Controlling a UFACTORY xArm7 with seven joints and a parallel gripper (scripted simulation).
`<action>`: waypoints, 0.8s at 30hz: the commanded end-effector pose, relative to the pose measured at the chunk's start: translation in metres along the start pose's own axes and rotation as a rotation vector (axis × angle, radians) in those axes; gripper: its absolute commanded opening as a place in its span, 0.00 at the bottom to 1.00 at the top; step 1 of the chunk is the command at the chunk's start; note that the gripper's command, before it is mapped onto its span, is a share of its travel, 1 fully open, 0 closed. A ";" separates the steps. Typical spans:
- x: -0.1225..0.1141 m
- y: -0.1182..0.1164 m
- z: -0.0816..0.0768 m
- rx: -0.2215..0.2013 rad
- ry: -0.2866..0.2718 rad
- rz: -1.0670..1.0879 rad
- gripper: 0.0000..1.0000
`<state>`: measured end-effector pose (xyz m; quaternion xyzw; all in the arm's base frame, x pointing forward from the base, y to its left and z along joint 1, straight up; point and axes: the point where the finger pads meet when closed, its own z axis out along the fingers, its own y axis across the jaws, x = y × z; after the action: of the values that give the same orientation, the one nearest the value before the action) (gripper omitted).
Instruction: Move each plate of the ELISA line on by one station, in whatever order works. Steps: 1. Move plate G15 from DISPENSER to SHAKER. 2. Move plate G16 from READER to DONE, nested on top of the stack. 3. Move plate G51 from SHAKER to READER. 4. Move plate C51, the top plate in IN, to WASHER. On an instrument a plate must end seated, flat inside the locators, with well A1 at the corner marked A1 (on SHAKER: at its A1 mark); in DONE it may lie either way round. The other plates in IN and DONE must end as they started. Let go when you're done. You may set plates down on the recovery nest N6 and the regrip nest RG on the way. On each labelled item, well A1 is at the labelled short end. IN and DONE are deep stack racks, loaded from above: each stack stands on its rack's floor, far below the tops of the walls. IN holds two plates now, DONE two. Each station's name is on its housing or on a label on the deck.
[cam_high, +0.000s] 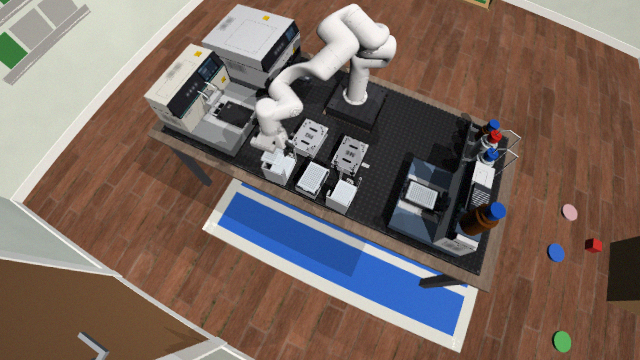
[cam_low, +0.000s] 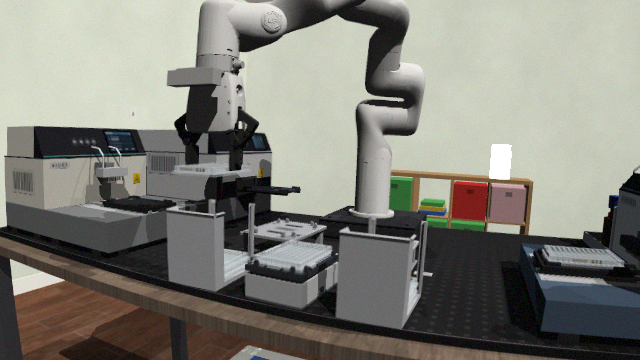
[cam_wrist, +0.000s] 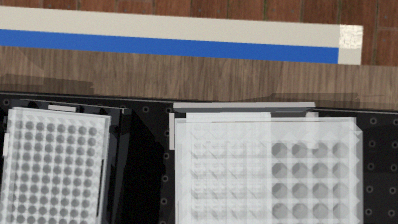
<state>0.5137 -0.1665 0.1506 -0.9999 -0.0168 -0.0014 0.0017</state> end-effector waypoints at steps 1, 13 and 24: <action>0.001 0.001 0.005 -0.001 0.005 0.000 0.00; 0.002 0.001 0.018 -0.001 0.005 0.000 0.00; 0.002 0.001 0.030 -0.001 0.005 0.000 0.00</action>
<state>0.5137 -0.1663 0.1218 -0.9999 -0.0168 -0.0012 0.0018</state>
